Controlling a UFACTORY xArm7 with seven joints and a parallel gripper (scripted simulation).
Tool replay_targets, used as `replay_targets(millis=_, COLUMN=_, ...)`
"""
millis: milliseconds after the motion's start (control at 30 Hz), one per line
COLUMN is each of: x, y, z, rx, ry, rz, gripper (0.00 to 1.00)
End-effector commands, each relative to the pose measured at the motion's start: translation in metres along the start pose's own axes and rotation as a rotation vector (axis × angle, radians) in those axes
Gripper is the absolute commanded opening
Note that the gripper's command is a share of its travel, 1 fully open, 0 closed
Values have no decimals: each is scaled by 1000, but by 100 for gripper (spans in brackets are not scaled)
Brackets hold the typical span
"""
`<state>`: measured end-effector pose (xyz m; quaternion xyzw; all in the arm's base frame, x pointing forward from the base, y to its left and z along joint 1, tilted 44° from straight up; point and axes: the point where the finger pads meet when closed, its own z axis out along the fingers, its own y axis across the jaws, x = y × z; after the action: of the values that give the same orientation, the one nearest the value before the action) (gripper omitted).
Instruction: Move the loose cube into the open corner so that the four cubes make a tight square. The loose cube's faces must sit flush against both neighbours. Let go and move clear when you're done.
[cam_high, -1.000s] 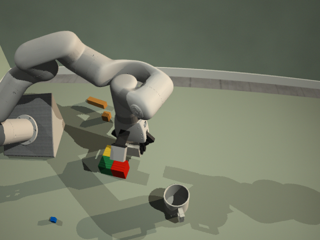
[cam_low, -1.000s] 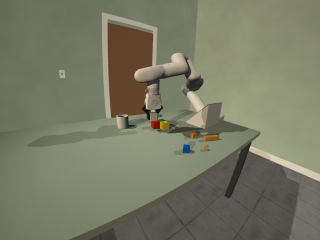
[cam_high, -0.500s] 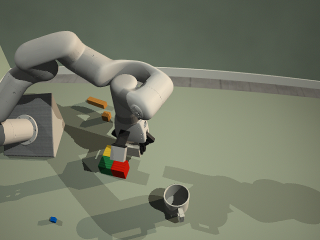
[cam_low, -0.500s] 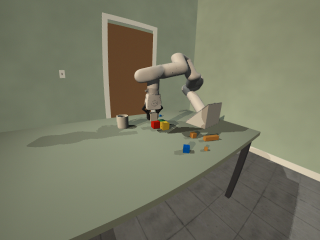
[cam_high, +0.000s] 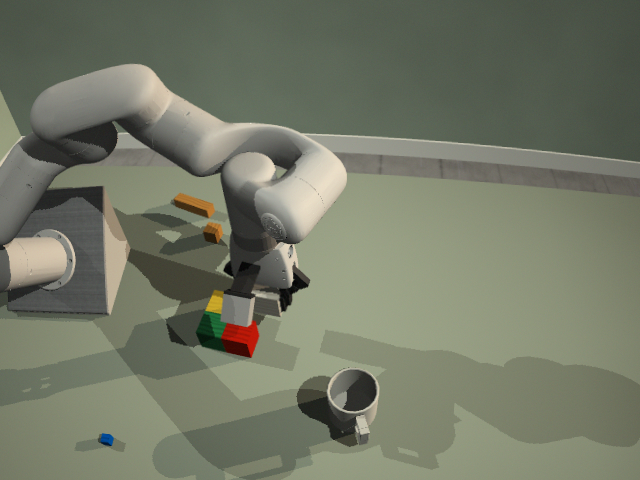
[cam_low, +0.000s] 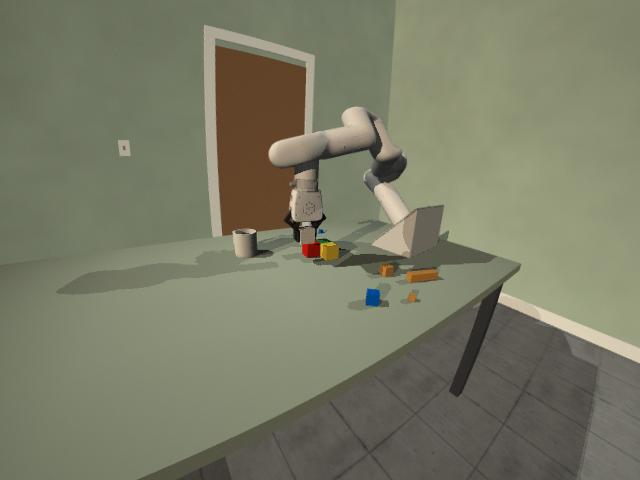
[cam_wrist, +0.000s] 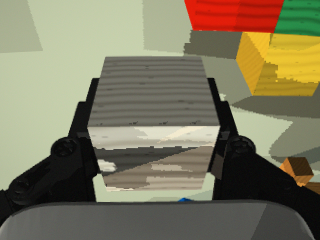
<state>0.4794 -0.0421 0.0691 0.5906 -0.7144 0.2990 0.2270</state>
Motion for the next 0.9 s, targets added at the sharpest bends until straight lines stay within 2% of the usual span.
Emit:
replay_targets(millis=0, x=0, y=-1, z=1, rx=3, ry=-1, rz=0, gripper=0)
replay_targets(millis=867, x=0, y=-1, z=32, rx=3, ry=-1, rz=0, gripper=0)
